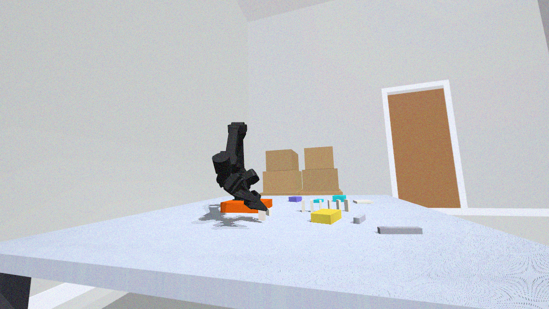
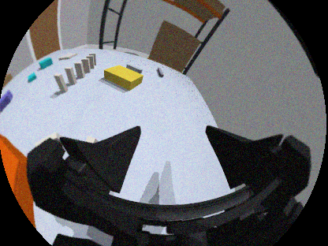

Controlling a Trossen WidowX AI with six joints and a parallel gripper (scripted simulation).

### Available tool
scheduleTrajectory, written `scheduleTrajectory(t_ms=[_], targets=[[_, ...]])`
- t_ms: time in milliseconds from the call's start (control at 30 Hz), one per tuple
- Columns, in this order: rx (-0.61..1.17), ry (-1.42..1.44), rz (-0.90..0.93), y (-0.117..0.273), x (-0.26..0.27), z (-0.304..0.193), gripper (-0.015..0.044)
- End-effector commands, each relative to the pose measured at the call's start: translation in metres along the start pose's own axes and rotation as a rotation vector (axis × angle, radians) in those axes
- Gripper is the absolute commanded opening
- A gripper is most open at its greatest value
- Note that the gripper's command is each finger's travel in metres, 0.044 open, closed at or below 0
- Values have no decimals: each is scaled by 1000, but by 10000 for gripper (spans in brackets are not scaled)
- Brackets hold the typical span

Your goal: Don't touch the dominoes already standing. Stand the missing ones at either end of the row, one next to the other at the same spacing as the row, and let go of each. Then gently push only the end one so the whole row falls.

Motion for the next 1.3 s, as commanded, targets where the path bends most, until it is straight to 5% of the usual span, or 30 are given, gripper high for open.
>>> scheduleTrajectory(t_ms=[0, 733, 1267], targets=[[340, 583, 340, -18, -17, 53, 440], [368, 1174, 1081, 18, 13, 126, 440], [367, 1176, 1084, 10, 20, 116, 440]])
Point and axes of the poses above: the point midway between the two fingers, 35 mm back from their tips, its own y axis back along the fingers, its own x axis across the jaws, z = x × y, the point moved 7 cm from there along y, back along the fingers, and after that the axes turned 4 degrees about y, right-handed, at the moved point
